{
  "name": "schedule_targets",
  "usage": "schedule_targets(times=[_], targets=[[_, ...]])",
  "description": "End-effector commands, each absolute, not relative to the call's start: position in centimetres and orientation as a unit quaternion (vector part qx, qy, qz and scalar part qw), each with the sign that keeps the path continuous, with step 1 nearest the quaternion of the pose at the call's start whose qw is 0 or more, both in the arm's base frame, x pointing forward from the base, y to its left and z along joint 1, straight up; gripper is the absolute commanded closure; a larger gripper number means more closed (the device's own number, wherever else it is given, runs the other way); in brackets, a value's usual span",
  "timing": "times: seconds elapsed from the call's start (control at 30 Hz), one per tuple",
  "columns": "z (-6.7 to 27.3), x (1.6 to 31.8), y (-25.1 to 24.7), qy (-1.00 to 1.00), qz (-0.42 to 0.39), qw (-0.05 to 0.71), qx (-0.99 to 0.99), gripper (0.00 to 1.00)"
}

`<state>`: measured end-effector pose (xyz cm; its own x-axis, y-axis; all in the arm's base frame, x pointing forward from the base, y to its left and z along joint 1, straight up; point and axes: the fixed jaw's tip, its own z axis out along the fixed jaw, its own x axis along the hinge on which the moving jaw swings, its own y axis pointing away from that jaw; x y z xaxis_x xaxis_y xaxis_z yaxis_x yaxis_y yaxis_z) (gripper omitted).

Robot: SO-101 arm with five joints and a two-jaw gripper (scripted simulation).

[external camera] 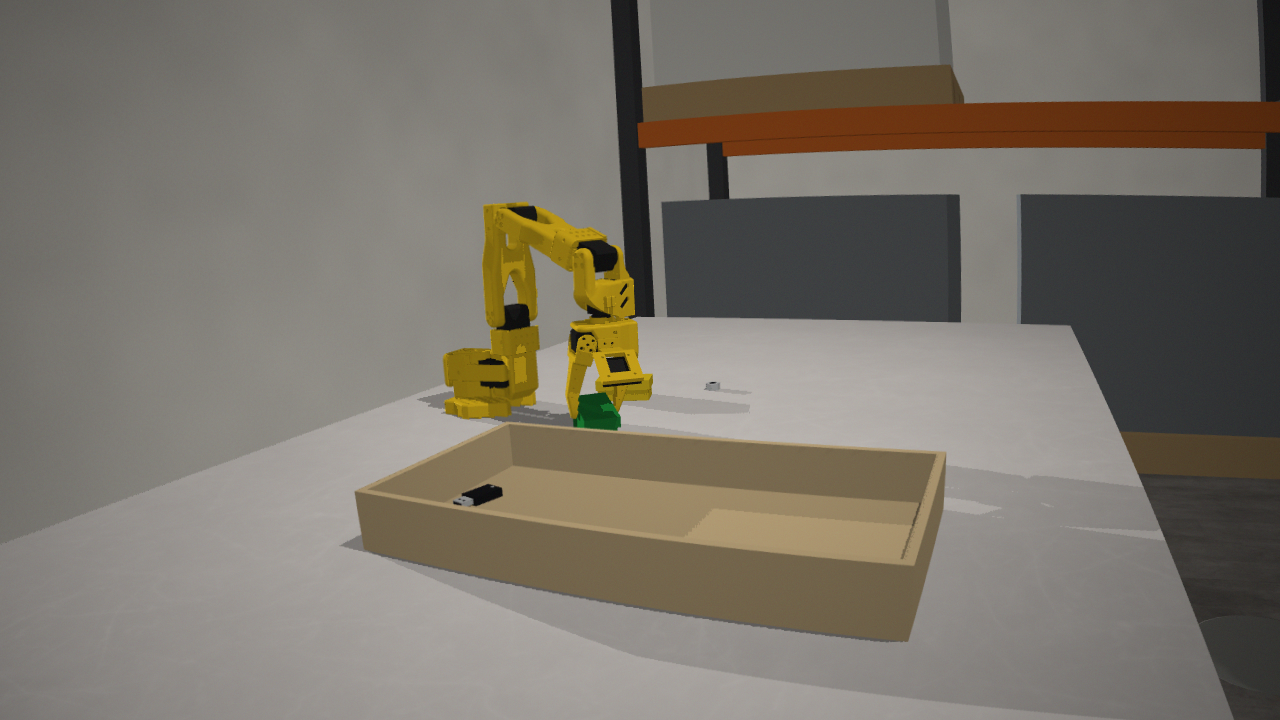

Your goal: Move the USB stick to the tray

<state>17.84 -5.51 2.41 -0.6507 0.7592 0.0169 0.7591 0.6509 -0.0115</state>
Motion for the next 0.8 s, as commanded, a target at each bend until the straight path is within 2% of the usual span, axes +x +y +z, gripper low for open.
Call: schedule_targets(times=[0.0,0.77], targets=[[2.6,18.2,-5.4,-0.908,0.0,0.0,-0.419,0.79],[5.3,18.3,-5.5,-0.908,0.0,0.0,-0.419,0.79]])
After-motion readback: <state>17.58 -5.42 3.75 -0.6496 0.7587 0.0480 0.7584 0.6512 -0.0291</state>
